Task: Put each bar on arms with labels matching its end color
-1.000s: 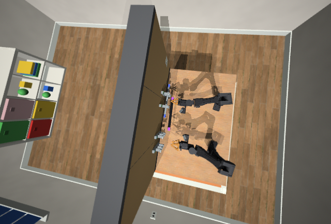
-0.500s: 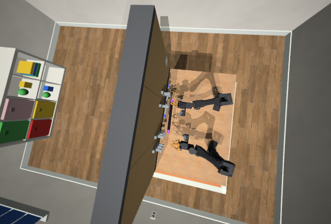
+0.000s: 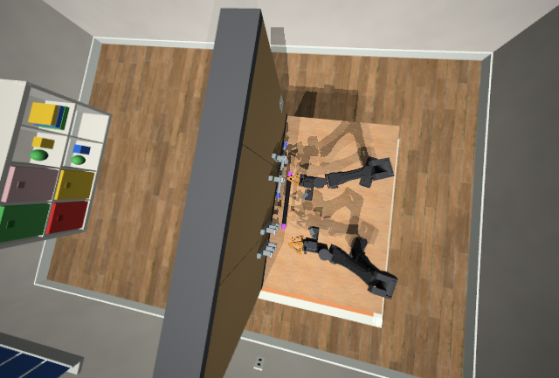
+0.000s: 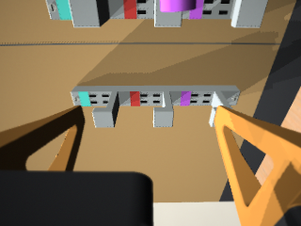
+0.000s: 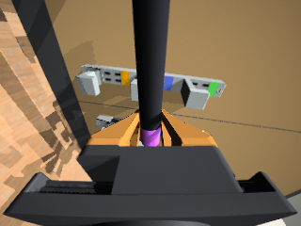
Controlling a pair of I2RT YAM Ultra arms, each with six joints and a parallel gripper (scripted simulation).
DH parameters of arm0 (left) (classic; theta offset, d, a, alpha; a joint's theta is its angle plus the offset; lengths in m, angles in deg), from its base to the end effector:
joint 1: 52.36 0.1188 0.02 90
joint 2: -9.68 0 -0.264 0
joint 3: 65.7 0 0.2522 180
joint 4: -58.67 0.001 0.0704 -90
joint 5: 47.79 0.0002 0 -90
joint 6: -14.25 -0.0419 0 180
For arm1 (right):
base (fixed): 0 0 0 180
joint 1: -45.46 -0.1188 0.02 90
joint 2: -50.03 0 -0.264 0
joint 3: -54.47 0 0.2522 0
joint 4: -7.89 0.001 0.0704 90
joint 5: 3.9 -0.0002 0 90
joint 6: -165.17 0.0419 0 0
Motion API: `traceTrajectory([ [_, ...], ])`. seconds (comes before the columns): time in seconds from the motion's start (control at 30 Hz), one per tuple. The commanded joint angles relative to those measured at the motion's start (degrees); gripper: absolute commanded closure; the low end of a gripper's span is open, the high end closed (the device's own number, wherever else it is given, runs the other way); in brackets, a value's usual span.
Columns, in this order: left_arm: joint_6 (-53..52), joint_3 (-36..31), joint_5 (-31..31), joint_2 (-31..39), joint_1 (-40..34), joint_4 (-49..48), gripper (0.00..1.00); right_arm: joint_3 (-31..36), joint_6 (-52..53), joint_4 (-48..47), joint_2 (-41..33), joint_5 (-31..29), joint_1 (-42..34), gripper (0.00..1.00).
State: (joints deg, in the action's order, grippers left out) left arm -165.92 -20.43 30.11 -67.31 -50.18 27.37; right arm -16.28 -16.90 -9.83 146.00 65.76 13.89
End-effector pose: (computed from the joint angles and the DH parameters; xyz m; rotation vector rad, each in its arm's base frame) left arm 0.2859 0.0207 0.2424 1.0892 1.3947 1.3896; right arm 0.3346 0.1897 0.2594 -1.4485 1.0963 -1.0709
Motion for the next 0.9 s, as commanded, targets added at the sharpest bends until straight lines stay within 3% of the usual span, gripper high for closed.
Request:
traceTrajectory([
  [0.0,0.17,-0.25,-0.34,-0.32,0.50,-0.98,0.00,-3.42,2.22,-2.64,-1.34,-1.47,-1.51,1.00],
  [0.87,0.17,-0.25,-0.34,-0.32,0.50,-0.98,0.00,-5.64,2.17,-3.90,2.28,-4.11,-4.12,1.00],
])
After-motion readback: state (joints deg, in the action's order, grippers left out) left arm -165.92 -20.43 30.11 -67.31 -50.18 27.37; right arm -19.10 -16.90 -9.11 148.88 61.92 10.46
